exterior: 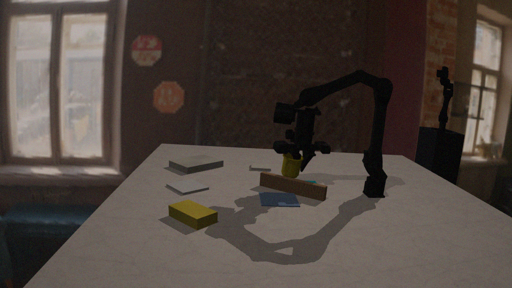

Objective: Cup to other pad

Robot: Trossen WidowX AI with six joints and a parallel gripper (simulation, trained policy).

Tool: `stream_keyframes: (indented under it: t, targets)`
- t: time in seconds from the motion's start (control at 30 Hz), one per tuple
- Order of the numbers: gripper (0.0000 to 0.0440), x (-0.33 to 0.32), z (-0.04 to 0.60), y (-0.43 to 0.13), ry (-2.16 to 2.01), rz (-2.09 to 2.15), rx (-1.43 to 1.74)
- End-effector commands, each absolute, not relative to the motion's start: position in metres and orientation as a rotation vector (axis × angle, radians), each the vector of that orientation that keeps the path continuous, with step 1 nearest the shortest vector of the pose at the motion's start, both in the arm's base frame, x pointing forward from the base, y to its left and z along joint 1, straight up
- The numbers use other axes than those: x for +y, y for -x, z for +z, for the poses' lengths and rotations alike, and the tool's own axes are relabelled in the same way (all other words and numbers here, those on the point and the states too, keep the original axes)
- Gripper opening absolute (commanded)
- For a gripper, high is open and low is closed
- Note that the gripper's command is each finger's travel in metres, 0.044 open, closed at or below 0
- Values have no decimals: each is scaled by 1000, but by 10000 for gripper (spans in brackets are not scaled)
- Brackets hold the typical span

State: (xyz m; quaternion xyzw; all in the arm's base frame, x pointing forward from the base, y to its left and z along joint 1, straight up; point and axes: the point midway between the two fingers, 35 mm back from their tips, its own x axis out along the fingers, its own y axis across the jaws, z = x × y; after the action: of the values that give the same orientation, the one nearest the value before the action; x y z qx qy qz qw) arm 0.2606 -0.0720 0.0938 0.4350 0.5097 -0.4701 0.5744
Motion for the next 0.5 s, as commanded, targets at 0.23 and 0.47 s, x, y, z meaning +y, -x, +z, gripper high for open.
stream_keyframes:
  t: [0.23, 0.47]
  targets:
    - [10, -75, 75, -242, -1054, -1128, 1171]
    - [40, -79, 65, -231, -1066, -1154, 1149]
